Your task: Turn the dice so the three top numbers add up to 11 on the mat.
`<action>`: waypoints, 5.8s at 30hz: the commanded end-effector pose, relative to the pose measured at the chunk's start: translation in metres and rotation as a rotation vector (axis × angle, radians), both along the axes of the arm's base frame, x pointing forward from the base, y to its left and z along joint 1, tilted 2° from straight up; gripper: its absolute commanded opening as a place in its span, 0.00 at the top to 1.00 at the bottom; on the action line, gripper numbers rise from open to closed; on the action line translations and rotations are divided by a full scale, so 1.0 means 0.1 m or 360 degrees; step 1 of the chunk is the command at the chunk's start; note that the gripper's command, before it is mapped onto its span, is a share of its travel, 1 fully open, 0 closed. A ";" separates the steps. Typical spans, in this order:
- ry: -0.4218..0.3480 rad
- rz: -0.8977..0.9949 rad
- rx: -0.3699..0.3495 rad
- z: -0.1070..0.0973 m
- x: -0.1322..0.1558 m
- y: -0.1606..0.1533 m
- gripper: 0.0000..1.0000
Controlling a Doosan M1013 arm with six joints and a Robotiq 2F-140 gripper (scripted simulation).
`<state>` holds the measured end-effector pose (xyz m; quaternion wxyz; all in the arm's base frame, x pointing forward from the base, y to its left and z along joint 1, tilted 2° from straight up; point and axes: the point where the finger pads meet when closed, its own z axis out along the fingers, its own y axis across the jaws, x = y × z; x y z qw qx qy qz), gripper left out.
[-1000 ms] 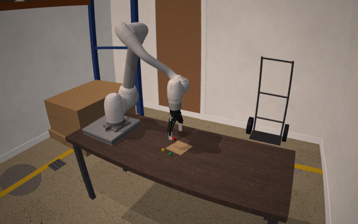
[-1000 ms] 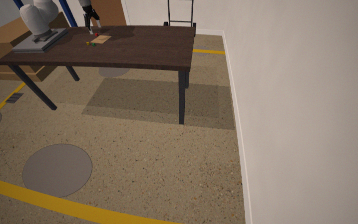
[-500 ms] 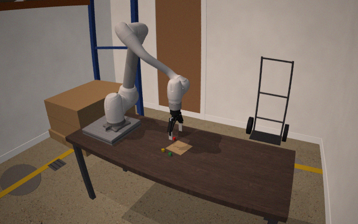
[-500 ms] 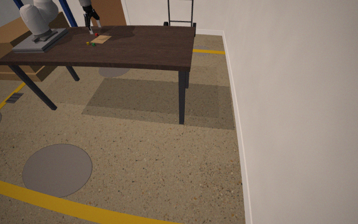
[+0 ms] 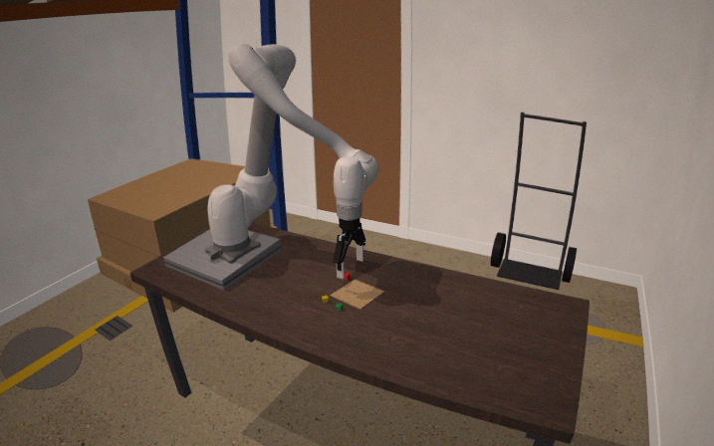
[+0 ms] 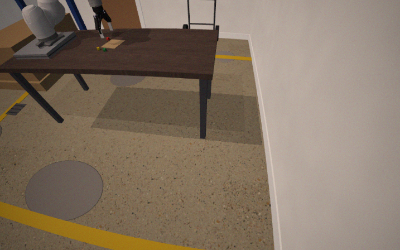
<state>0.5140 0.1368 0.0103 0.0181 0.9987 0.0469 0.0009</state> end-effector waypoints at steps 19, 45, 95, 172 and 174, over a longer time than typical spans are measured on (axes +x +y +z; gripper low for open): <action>0.0000 0.0000 0.0000 0.31 0.00 0.01 0.00; 0.0004 0.0114 0.0000 0.96 0.19 -0.30 0.00; -0.0003 -0.0073 0.0000 0.83 0.72 -1.74 0.00; -0.0070 -0.1955 0.0008 0.55 0.73 -1.75 0.79; -0.0070 -0.1955 0.0008 0.55 0.73 -1.75 0.79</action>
